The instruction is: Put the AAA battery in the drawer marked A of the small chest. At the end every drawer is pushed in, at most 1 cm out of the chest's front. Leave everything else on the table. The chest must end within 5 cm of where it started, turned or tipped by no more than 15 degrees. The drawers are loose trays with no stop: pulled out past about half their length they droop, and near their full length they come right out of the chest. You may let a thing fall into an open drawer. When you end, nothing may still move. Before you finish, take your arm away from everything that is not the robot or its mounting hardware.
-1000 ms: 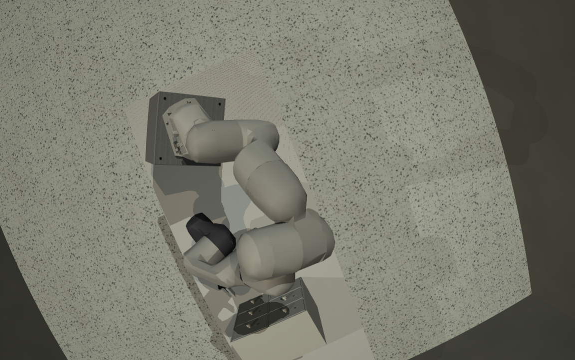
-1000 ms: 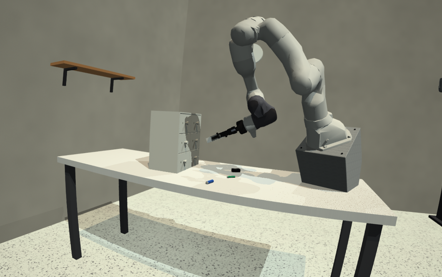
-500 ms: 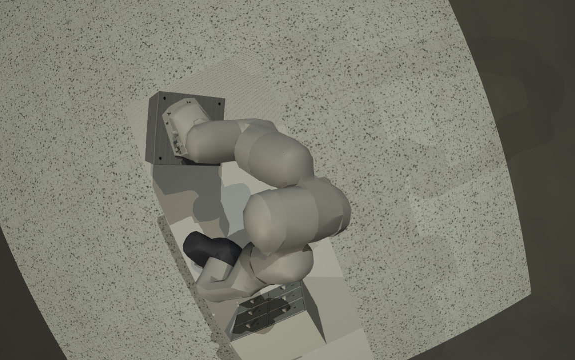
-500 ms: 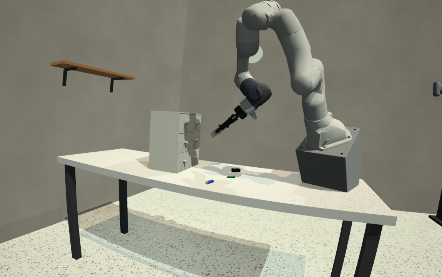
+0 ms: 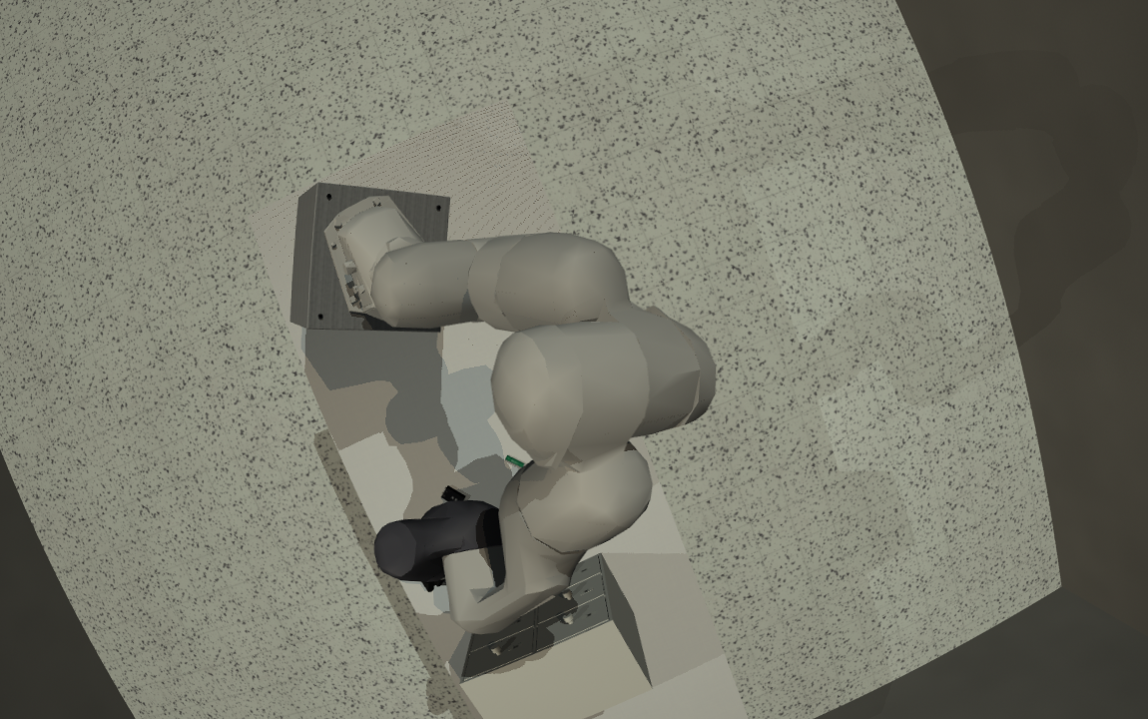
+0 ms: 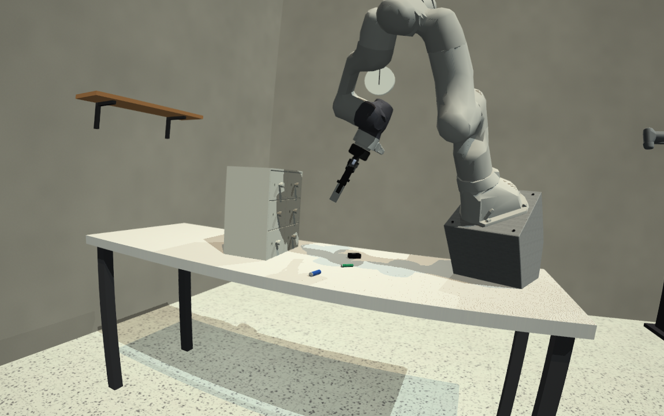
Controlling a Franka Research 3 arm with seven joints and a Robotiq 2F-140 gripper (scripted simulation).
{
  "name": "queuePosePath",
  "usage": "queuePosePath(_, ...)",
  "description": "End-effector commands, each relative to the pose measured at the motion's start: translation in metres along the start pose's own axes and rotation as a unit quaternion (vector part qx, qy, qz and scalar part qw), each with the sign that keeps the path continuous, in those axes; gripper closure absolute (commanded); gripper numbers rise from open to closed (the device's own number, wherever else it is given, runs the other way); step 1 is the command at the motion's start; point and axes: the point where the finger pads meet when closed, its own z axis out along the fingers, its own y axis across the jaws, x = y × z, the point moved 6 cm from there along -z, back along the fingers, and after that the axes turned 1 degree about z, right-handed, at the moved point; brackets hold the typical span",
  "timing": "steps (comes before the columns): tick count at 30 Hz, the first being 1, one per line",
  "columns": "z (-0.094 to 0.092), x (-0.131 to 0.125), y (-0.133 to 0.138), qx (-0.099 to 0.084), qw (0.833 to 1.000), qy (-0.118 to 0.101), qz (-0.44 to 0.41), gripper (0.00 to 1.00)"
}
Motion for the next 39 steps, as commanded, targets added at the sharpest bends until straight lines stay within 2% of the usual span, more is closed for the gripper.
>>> queuePosePath(1,-0.008,0.001,-0.005,-0.019,0.99,0.095,0.1,0.0)
queuePosePath(11,-0.024,-0.003,-0.006,-0.027,0.978,0.182,0.098,0.0)
queuePosePath(13,-0.024,-0.003,-0.006,-0.027,0.978,0.182,0.098,0.0)
queuePosePath(18,-0.028,-0.004,-0.006,-0.03,0.972,0.21,0.103,0.0)
queuePosePath(24,-0.03,-0.004,-0.007,-0.03,0.97,0.22,0.102,0.0)
queuePosePath(39,-0.03,-0.004,-0.007,-0.03,0.97,0.22,0.102,0.0)
